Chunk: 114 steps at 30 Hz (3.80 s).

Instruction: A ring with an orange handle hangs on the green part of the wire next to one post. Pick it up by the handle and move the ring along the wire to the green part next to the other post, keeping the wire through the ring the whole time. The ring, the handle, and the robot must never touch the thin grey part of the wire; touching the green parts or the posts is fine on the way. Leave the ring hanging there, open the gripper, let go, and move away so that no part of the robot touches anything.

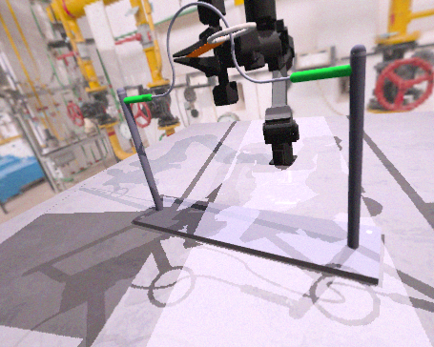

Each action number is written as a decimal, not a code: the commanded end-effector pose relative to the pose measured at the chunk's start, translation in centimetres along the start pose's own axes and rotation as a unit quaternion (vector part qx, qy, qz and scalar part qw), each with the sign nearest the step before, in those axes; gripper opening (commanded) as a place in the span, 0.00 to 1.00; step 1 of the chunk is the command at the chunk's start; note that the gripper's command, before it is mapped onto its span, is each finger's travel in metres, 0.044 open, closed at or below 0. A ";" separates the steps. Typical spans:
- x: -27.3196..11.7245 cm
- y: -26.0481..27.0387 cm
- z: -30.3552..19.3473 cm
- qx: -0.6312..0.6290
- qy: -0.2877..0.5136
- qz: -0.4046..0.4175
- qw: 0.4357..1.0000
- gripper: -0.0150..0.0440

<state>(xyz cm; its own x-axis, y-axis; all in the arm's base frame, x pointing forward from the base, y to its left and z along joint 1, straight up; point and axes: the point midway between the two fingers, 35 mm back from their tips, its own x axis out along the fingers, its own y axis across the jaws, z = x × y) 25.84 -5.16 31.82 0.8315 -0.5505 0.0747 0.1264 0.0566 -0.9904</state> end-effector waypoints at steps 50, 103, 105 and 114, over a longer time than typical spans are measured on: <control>-1.1 7.6 0.2 0.128 0.017 0.089 0.988 0.00; -7.8 17.8 10.2 0.535 0.034 0.315 0.783 0.00; -8.1 17.9 10.6 0.542 0.035 0.319 0.776 0.00; -9.1 18.0 12.1 0.567 0.039 0.333 0.753 0.00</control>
<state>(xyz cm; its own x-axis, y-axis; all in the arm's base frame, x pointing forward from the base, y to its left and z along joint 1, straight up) 27.05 10.33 14.52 0.8844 -0.1388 -0.4456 0.1094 0.9898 -0.0911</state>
